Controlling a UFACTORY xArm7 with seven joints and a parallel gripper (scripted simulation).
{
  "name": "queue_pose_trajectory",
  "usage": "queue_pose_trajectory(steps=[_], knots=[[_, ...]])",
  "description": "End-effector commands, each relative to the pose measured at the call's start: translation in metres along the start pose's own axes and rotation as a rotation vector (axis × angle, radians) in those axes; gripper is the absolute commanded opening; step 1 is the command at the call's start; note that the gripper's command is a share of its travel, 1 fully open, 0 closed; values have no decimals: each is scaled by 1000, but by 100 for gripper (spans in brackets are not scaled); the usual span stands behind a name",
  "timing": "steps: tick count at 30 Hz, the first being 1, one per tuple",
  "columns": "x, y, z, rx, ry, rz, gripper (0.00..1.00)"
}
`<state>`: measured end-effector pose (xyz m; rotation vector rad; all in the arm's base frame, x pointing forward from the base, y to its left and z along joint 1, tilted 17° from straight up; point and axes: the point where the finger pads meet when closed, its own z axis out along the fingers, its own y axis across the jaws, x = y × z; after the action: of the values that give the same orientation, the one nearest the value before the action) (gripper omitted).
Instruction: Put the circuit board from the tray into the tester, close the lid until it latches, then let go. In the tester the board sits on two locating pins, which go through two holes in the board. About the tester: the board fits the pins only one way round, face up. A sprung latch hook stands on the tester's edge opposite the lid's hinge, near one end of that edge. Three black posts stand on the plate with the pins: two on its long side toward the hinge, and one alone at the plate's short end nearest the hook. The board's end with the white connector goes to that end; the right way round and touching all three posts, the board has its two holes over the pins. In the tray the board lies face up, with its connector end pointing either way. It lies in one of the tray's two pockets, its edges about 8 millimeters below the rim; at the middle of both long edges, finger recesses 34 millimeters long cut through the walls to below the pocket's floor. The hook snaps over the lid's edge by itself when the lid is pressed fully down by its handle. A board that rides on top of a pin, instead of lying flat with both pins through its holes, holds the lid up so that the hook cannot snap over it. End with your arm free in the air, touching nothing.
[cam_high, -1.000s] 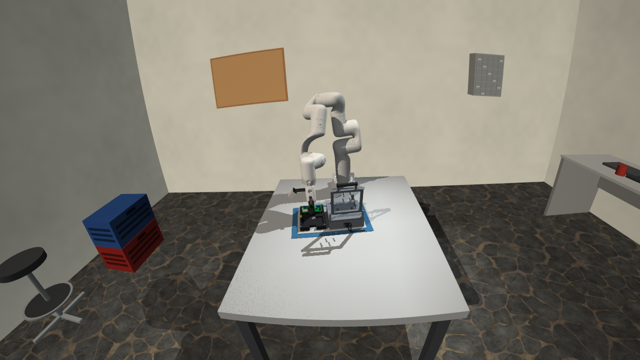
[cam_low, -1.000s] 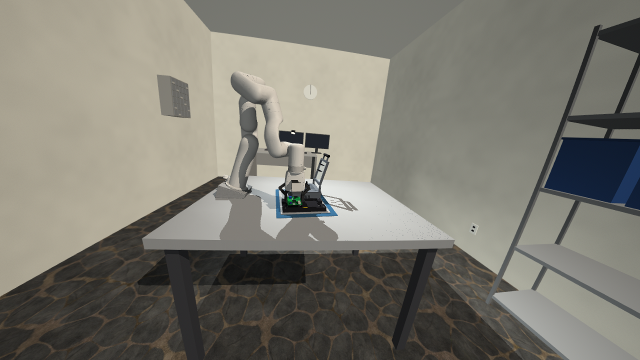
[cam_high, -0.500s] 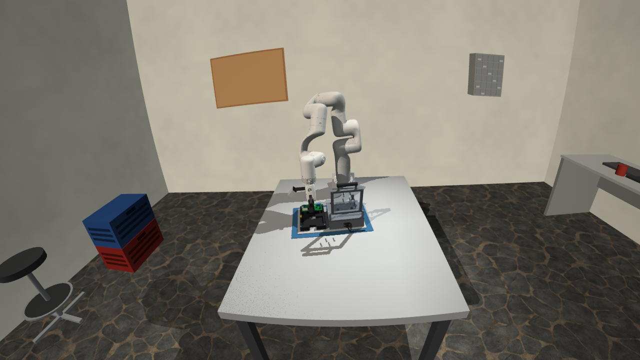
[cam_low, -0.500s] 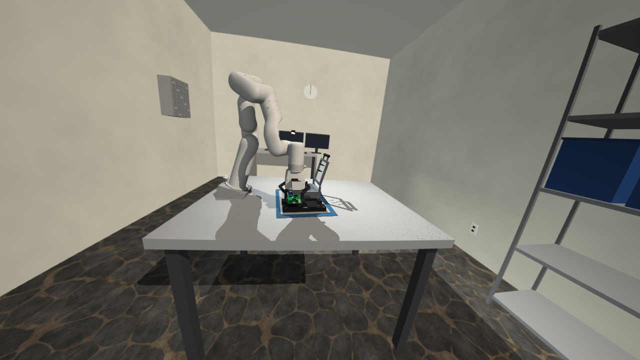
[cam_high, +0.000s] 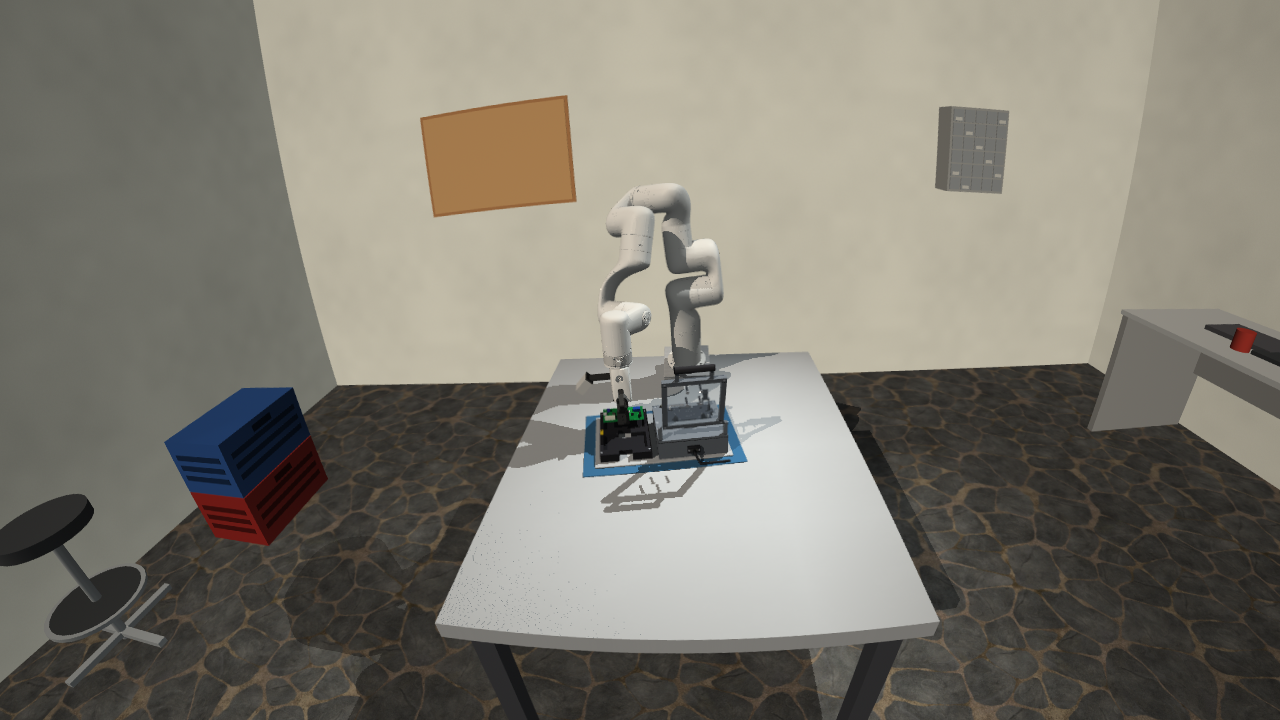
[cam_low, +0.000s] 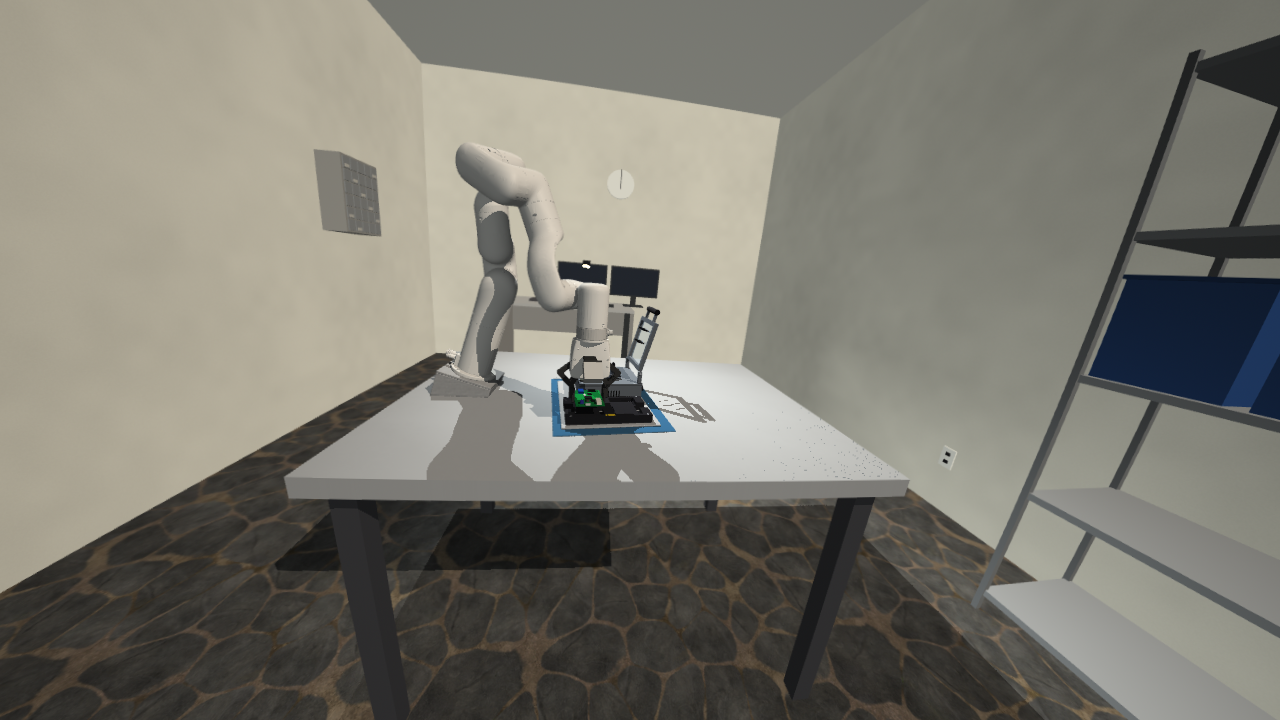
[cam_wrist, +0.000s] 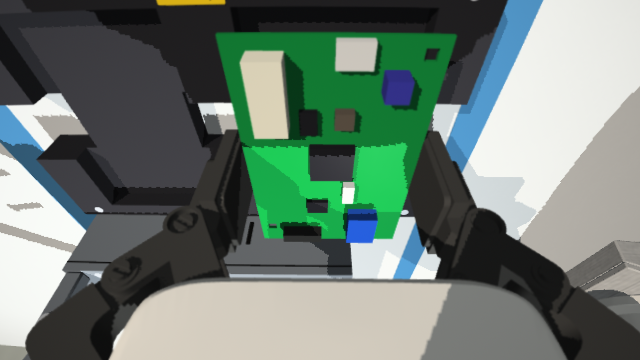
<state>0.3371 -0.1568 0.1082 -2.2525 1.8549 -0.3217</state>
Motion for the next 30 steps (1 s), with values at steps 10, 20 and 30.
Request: queue_pose_trajectory(steps=[10,20,30], knots=[[1,-1,-18,3,2,0,79],[1,-1,-46,3,2,0,79],[1,-1,-63,3,2,0,79]])
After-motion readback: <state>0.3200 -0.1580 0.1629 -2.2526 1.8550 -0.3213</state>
